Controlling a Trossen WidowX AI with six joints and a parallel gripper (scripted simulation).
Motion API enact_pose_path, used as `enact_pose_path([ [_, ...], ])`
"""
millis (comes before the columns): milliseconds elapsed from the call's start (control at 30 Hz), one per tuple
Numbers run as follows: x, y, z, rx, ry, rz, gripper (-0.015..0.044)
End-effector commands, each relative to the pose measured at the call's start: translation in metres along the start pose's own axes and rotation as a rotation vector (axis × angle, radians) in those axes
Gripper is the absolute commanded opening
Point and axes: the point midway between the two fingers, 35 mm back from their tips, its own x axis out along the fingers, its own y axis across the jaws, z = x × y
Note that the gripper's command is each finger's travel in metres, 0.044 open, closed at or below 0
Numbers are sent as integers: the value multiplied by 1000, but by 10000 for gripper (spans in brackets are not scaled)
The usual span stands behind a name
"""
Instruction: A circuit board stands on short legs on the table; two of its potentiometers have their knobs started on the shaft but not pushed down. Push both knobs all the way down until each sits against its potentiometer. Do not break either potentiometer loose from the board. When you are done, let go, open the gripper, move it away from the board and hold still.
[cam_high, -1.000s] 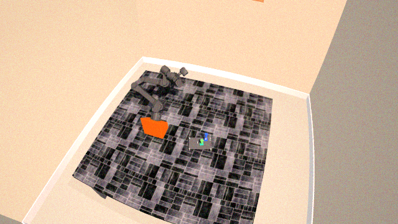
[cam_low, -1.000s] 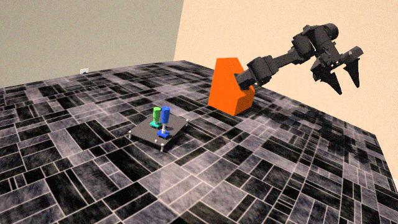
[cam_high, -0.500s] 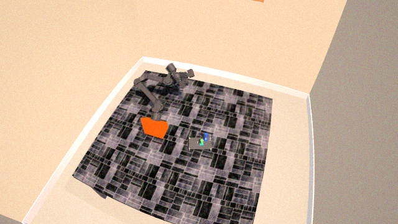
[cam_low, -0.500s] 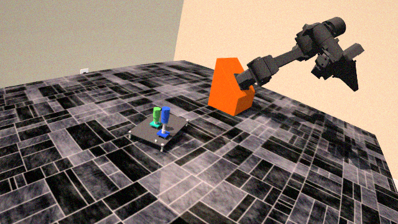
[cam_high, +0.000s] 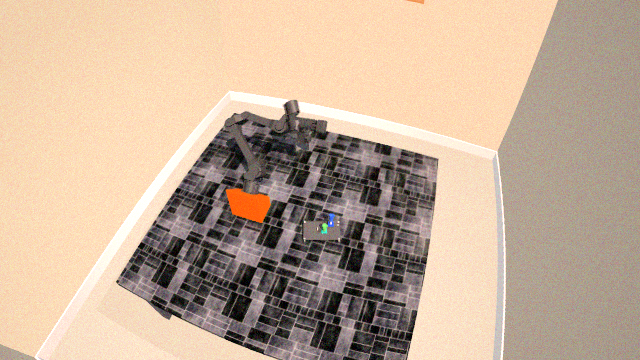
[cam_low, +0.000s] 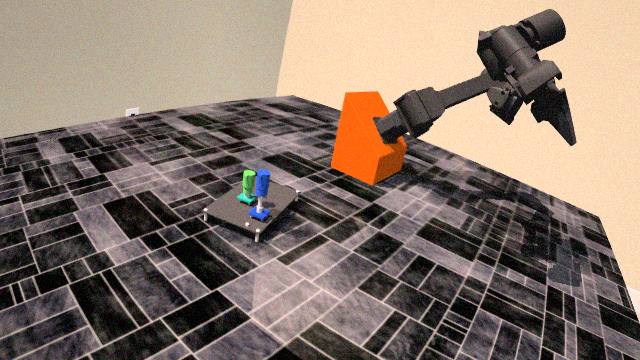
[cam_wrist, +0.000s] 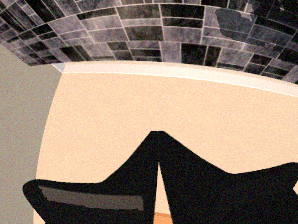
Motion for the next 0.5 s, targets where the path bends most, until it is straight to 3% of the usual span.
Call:
enact_pose_path([
  [0,1,19,2,105,-8,44,0],
  [467,6,75,16,478,-9,191,0],
])
